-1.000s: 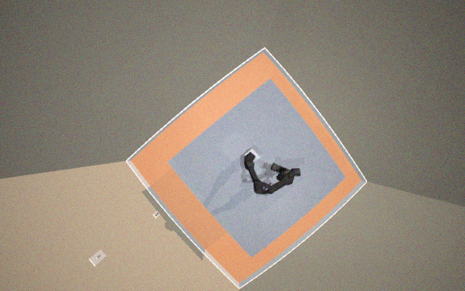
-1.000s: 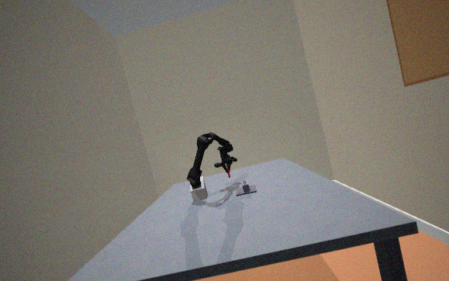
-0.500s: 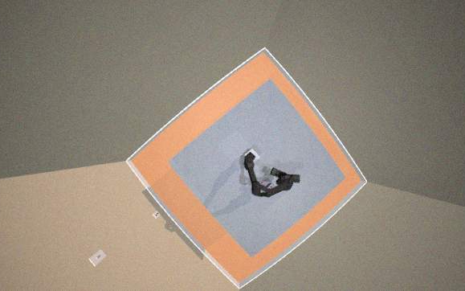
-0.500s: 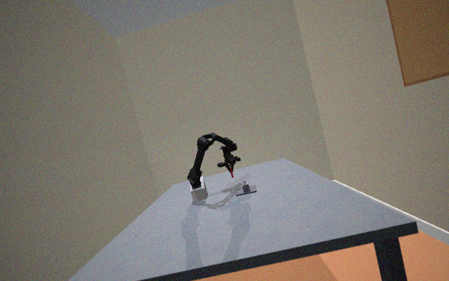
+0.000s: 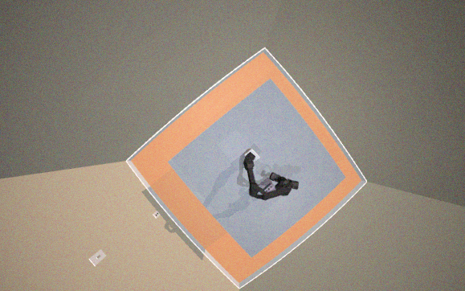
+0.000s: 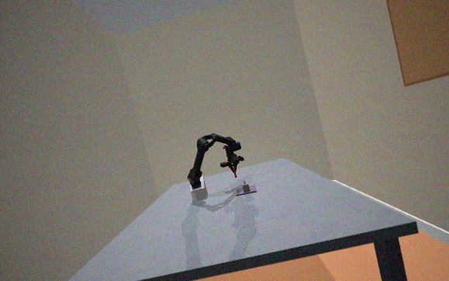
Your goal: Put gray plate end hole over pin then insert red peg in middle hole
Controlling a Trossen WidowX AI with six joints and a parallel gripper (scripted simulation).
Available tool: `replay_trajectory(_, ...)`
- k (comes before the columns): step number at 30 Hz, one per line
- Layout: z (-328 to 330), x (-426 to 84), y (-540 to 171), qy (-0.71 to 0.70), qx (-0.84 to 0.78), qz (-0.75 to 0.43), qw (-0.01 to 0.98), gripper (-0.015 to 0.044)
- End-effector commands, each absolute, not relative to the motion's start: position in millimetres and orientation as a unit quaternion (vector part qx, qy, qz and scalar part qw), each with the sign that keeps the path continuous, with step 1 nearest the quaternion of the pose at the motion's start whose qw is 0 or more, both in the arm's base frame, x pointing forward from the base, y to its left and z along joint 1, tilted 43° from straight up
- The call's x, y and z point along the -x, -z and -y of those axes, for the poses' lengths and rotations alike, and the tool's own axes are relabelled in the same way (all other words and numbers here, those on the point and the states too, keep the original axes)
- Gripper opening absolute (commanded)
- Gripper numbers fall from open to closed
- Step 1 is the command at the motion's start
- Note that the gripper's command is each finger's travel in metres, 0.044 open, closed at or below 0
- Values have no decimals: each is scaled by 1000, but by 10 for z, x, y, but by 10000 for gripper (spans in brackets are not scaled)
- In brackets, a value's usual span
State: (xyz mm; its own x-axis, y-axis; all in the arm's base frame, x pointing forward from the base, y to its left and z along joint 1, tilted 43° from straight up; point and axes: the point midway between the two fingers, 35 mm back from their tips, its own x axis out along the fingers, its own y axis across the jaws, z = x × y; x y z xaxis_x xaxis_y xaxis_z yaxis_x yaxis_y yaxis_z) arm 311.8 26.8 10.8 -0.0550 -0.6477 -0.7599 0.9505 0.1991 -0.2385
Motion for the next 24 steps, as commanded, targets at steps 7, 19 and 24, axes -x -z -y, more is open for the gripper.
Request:
replay_trajectory(7, -54, -3261, -337, 601, -190, -399, 666, 0)
replay_trajectory(19, 219, -3363, -572, 603, -189, -395, 667, 0)
replay_trajectory(24, 338, -3393, -673, 604, -188, -393, 667, 0)
